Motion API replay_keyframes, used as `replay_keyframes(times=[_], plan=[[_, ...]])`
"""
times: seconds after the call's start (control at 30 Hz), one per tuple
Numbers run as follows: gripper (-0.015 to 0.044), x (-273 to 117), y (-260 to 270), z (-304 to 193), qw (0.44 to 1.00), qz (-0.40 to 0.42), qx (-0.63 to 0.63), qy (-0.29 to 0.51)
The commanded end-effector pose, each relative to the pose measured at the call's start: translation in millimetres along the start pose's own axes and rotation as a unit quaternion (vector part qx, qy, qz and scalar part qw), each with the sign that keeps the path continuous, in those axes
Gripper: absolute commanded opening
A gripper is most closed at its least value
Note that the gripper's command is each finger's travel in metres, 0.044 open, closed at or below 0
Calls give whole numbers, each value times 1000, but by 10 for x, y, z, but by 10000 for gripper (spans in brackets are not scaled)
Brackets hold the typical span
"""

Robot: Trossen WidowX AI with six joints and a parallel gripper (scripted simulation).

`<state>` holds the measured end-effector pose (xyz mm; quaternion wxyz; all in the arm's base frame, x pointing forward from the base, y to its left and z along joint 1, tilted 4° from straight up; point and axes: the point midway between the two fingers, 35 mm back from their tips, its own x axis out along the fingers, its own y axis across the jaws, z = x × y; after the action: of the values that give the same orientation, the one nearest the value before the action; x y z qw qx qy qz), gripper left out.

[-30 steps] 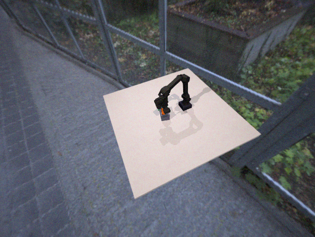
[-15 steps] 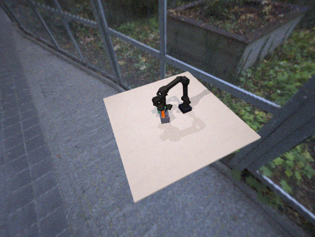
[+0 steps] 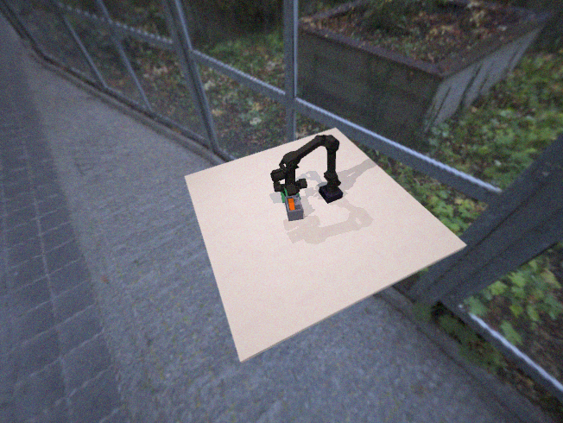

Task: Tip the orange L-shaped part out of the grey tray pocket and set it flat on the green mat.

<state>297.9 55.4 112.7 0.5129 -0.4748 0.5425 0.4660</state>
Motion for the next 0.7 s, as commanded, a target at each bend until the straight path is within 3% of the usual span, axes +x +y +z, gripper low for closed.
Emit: replay_keyframes(times=[0.0, 0.67], plan=[[280, 143, 25, -18, 1000, 6, -4, 3], [280, 486, 23, -18, 1000, 6, -4, 3]])
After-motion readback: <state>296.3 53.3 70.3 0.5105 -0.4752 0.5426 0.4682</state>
